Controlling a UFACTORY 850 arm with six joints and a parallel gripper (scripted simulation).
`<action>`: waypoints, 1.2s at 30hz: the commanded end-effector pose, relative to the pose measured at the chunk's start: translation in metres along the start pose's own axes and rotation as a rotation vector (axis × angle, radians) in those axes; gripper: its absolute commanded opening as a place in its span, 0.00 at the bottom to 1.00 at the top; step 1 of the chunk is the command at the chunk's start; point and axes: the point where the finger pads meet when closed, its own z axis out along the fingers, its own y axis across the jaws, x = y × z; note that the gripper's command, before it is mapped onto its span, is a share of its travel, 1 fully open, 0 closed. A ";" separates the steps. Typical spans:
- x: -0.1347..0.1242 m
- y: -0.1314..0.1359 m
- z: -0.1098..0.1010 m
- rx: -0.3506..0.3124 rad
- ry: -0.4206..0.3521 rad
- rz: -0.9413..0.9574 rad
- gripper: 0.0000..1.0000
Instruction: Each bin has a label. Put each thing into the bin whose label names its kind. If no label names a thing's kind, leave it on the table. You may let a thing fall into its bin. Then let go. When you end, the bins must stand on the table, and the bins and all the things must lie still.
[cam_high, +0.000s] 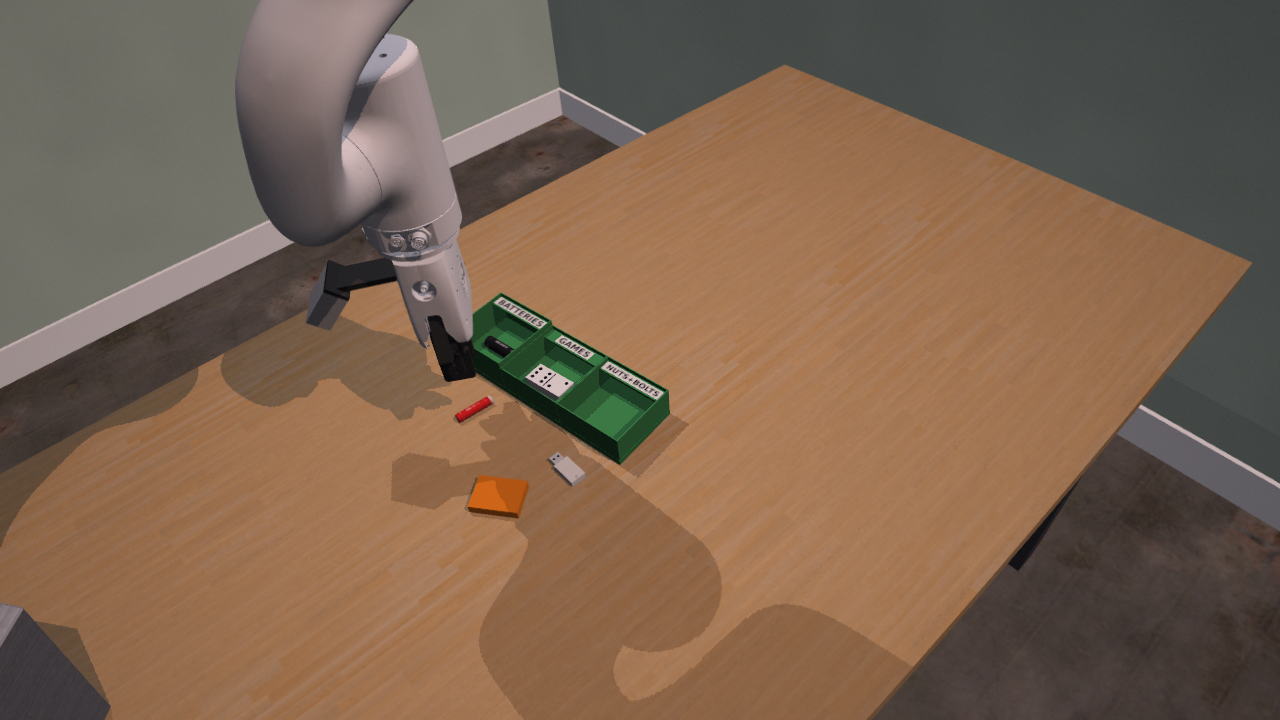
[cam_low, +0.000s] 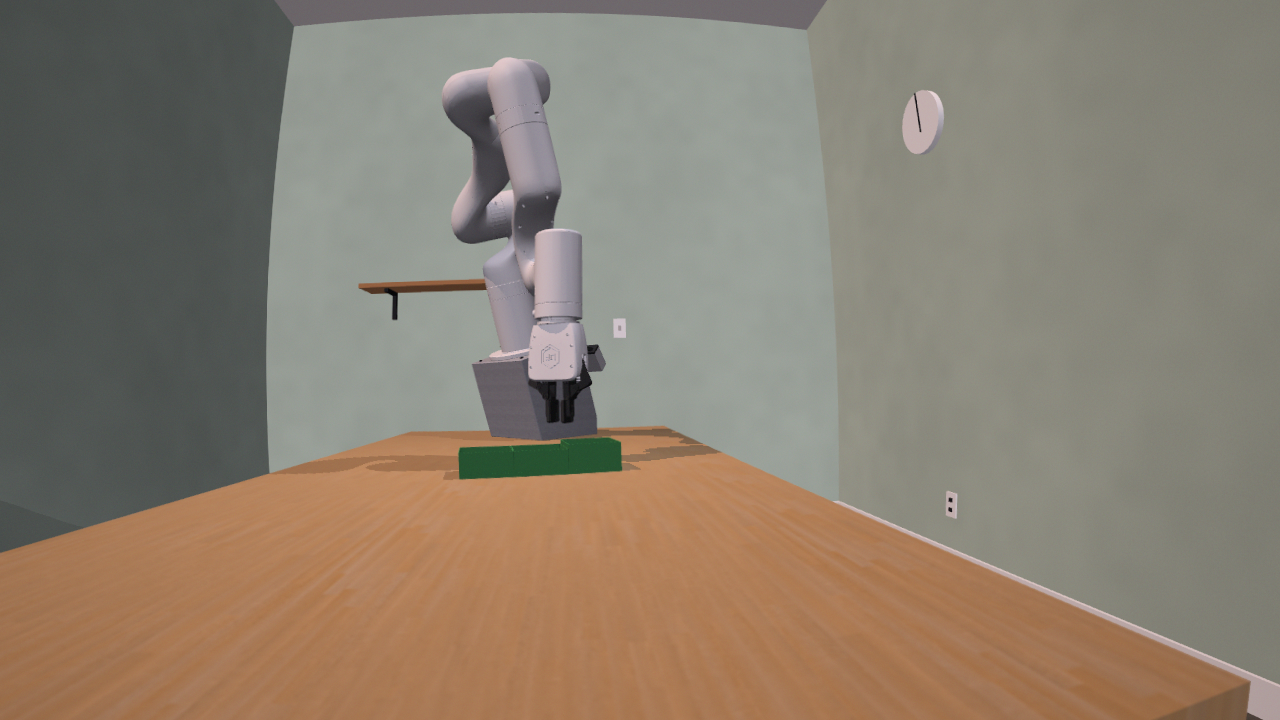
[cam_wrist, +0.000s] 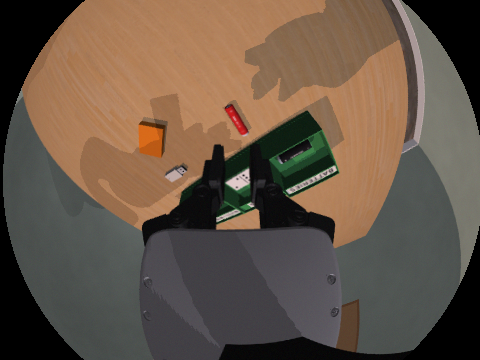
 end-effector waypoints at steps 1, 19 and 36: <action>-0.001 0.000 -0.001 -0.004 -0.002 -0.157 0.23; -0.001 0.000 -0.001 -0.010 -0.004 -0.478 0.23; -0.001 0.000 -0.001 -0.010 -0.004 -0.478 0.23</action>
